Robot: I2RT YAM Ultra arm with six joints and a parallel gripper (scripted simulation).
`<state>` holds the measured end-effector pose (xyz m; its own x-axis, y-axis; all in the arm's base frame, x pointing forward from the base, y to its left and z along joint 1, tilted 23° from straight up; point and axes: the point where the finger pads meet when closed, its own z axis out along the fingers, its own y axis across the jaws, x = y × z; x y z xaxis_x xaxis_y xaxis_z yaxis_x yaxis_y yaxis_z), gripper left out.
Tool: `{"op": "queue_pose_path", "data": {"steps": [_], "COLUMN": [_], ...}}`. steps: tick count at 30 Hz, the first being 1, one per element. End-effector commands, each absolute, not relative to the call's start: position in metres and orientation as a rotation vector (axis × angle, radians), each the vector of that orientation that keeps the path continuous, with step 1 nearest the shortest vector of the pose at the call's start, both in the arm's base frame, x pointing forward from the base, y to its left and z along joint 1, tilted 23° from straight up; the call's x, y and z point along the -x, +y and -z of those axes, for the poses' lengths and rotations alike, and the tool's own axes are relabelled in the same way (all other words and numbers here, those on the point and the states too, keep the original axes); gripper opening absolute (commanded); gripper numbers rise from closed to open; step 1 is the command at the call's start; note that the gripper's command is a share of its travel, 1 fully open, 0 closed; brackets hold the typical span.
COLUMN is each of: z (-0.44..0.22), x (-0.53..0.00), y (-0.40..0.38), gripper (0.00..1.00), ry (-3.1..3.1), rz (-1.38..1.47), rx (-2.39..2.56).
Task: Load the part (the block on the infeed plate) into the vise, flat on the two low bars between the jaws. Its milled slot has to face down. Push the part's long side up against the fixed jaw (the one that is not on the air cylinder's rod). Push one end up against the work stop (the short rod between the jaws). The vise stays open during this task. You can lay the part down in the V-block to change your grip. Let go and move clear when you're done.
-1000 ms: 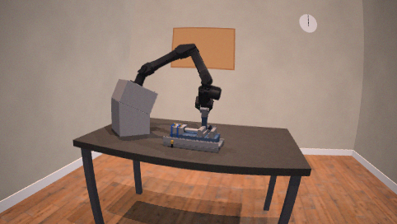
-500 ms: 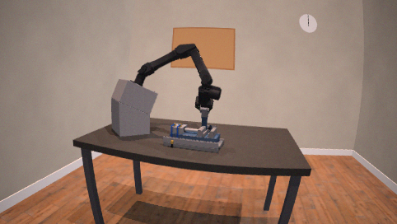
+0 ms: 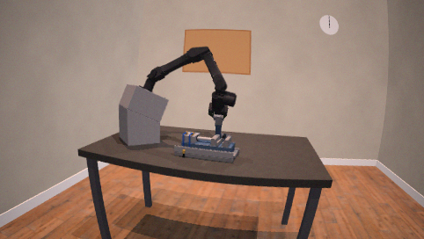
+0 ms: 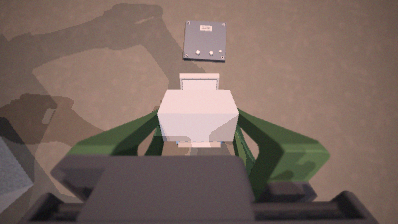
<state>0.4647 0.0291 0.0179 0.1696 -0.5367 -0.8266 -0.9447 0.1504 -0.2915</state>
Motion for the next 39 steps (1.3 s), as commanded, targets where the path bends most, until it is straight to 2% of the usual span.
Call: {"op": "queue_pose_path", "data": {"steps": [1, 10, 11, 39], "z": [-0.0238, -0.0238, -0.0238, -0.0238], "x": [-0.4658, -0.4658, -0.4658, -0.4658], "y": [0.0305, 0.0305, 0.0305, 0.0305], "gripper": [0.0, 0.0, 0.81, 0.81], "ry": [1.468, 1.468, 1.468, 1.468], "rz": [-0.561, -0.561, -0.561, -0.561], "rx": [1.482, 1.482, 1.482, 1.482]}}
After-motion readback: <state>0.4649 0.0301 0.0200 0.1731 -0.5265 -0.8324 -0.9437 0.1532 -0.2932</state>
